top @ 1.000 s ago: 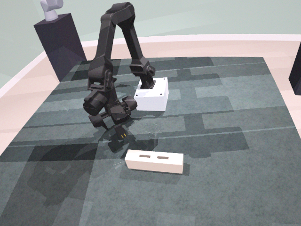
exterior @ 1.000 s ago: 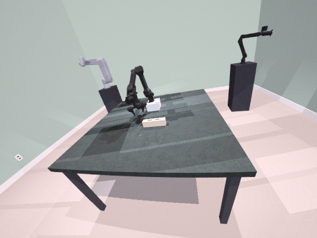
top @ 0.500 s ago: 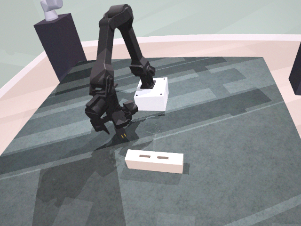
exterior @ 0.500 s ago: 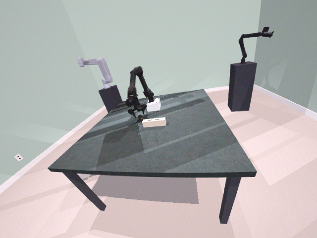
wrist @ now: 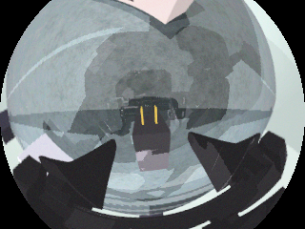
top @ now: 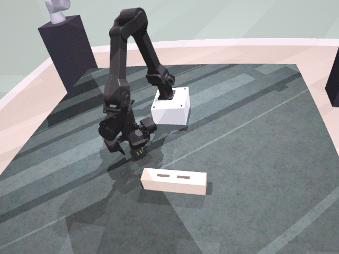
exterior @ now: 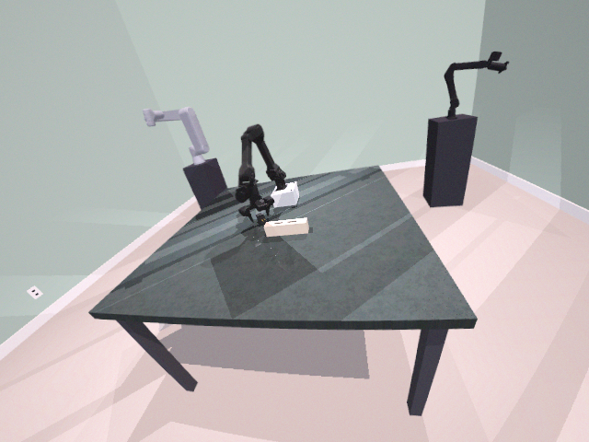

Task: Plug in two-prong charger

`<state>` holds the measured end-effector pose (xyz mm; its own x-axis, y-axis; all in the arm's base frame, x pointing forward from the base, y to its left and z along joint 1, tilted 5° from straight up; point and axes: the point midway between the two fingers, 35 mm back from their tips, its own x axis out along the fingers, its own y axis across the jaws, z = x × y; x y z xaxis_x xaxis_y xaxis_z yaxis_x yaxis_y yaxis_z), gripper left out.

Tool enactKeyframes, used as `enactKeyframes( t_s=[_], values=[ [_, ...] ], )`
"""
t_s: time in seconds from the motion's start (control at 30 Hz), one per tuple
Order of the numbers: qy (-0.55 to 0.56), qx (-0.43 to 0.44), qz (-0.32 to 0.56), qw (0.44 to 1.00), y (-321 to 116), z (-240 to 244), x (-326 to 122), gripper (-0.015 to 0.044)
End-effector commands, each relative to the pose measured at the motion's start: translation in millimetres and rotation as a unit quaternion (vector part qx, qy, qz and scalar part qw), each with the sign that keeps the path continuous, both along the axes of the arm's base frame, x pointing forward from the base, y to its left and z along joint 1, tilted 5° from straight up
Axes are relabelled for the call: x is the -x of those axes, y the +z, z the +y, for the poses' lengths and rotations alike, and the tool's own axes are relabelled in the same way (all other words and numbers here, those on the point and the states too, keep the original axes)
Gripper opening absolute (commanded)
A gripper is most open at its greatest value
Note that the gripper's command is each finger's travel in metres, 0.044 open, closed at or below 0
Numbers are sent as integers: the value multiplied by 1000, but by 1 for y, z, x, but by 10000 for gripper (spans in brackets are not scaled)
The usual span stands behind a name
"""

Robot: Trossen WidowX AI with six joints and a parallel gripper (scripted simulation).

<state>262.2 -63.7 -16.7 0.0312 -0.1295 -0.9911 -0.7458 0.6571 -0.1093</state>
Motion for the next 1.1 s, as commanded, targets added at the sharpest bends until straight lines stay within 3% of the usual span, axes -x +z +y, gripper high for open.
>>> enactKeyframes(
  t_s=[0.0,0.07,0.47,0.7,0.8,1.07],
  values=[
    [2,-2,3,1000,-7,0,2,440],
    [2,-2,3,1000,-7,0,2,440],
    [0,0,1,1000,-3,0,1,125],
    [0,0,1,1000,-3,0,1,78],
    [0,0,1,1000,1,0,0,0],
    [1,-1,2,1000,31,2,3,0]
  ],
)
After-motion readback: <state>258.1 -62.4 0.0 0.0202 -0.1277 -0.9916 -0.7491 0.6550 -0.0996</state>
